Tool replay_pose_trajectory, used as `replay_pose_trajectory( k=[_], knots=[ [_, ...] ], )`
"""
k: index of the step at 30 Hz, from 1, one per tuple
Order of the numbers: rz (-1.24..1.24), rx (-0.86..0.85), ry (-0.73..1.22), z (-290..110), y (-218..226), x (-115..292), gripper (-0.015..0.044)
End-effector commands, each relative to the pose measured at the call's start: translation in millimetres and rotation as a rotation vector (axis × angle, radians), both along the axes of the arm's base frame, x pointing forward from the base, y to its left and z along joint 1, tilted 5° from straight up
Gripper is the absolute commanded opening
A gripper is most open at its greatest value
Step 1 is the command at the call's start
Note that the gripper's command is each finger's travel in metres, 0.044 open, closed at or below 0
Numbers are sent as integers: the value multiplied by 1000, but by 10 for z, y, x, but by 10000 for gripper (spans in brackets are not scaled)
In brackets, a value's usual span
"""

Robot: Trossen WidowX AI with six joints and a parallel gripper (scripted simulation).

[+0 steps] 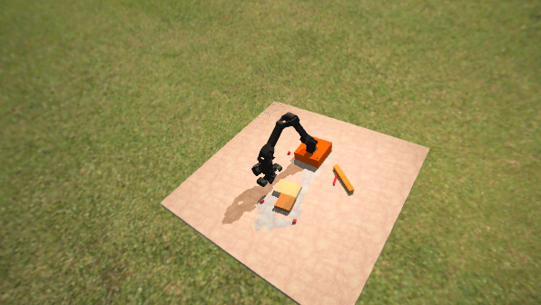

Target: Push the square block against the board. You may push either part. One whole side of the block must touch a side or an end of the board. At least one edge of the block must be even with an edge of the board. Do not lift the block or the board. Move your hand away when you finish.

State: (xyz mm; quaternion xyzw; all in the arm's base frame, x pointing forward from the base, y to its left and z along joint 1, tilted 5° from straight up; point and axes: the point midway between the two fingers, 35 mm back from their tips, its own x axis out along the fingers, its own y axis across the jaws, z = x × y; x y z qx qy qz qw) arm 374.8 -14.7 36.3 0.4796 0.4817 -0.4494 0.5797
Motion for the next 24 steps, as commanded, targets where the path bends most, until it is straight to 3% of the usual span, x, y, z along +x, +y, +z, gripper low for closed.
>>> replay_pose_trajectory(
  k=[1, 24],
  knots=[
    [-9, 7, 43, -362, -13, -75, 0],
    [-9, 8, 43, -375, 188, -95, 0]
  ],
)
